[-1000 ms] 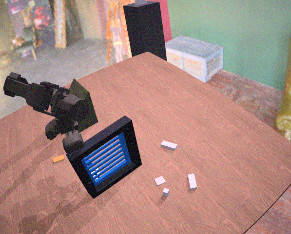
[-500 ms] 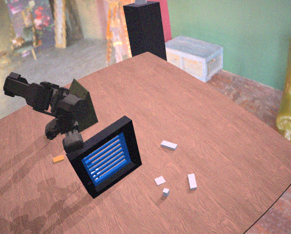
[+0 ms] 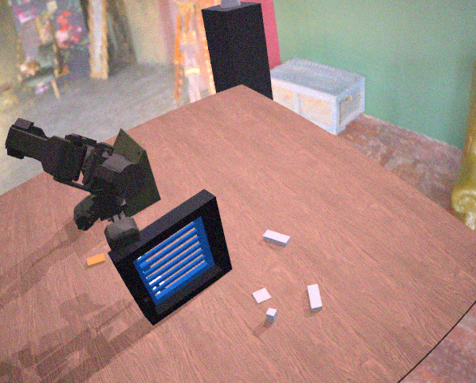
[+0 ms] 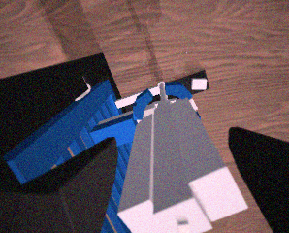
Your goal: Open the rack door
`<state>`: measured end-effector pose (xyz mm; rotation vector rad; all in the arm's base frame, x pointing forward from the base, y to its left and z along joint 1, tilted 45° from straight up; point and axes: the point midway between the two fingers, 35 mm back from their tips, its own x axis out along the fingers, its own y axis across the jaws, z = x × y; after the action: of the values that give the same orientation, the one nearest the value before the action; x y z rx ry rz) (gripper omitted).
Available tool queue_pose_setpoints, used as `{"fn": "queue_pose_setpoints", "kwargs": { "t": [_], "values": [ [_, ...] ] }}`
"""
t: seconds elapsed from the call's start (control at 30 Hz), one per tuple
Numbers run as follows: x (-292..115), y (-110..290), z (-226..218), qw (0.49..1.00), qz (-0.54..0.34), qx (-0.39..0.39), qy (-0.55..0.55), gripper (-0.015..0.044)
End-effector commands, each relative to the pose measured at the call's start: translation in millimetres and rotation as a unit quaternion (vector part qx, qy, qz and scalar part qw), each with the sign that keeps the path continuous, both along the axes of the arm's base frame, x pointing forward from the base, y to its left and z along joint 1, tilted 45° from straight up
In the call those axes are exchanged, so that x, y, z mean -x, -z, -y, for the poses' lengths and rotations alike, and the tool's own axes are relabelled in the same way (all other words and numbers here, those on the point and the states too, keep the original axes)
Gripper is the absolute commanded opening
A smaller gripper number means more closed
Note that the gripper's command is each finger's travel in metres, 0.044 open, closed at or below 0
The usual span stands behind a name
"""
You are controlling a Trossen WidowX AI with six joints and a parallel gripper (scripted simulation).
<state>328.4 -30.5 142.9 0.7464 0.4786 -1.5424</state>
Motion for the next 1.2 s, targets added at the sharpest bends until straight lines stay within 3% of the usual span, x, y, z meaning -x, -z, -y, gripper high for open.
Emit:
{"fn": "queue_pose_setpoints", "kwargs": {
  "t": [0.0, 0.27, 0.57, 0.87, 1.17],
  "values": [
    [-0.7, 0.9, -0.3, 0.996, -0.060, -0.001, -0.060, 0.0295],
    [-0.6, 1.0, -0.4, 0.960, -0.198, 0.000, -0.197, 0.0295],
    [-0.5, 1.0, -0.4, 0.875, -0.344, 0.002, -0.341, 0.0295],
    [-0.5, 1.0, -0.4, 0.746, -0.473, 0.003, -0.469, 0.0295],
    [-0.5, 1.0, -0.4, 0.580, -0.578, 0.004, -0.573, 0.0295]
  ]
}}
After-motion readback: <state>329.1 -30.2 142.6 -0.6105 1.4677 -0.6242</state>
